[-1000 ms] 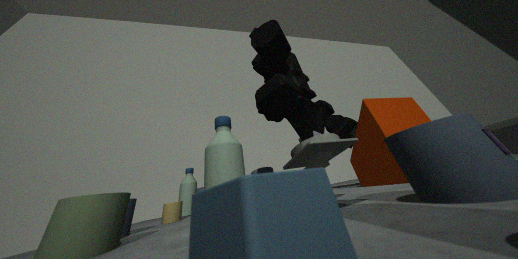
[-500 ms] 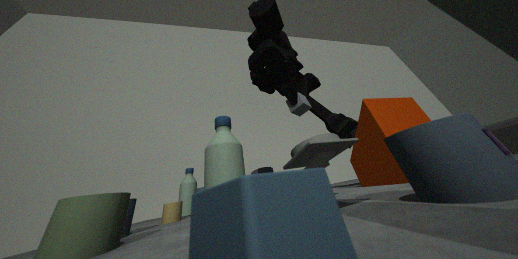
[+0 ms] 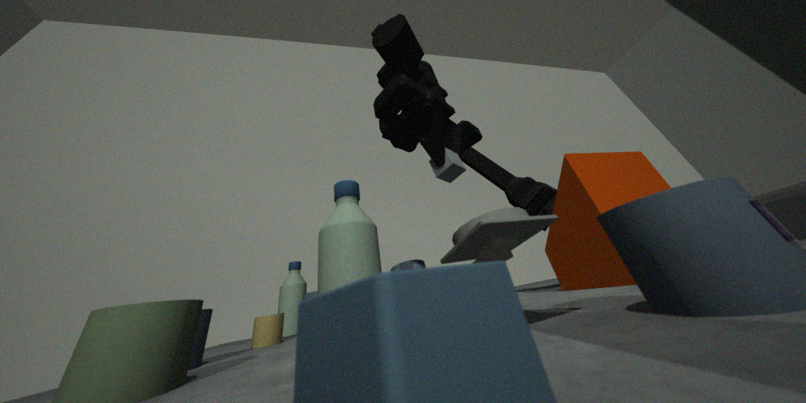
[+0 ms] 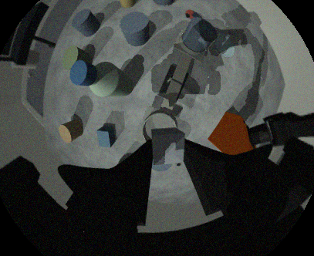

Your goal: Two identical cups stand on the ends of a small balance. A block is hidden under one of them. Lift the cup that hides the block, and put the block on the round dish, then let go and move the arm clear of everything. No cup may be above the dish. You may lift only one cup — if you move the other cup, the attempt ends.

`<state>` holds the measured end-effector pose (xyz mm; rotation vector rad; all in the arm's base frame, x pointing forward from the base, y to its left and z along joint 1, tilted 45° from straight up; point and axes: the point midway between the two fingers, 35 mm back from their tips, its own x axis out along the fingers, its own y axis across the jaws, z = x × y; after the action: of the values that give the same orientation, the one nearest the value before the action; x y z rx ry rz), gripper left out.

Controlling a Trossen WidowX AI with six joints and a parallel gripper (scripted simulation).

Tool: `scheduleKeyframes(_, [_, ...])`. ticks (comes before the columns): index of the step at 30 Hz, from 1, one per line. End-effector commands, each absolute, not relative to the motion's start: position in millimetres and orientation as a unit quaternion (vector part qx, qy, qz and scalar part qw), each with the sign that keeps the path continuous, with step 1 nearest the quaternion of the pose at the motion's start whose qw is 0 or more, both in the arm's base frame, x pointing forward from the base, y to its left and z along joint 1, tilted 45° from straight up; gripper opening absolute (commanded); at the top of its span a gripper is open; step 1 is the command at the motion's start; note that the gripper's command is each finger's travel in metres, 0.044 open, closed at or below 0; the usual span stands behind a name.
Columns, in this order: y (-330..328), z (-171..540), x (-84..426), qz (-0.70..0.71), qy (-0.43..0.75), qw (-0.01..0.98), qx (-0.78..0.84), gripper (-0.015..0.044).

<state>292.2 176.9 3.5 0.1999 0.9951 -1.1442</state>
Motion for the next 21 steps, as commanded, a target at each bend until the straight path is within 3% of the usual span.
scheduleKeyframes(1, [168, 10, 297, -0.513, 0.455, 0.723, 0.088, 0.0])
scheduleKeyframes(21, [116, 44, 320, -0.49, 0.474, 0.724, 0.103, 0.0])
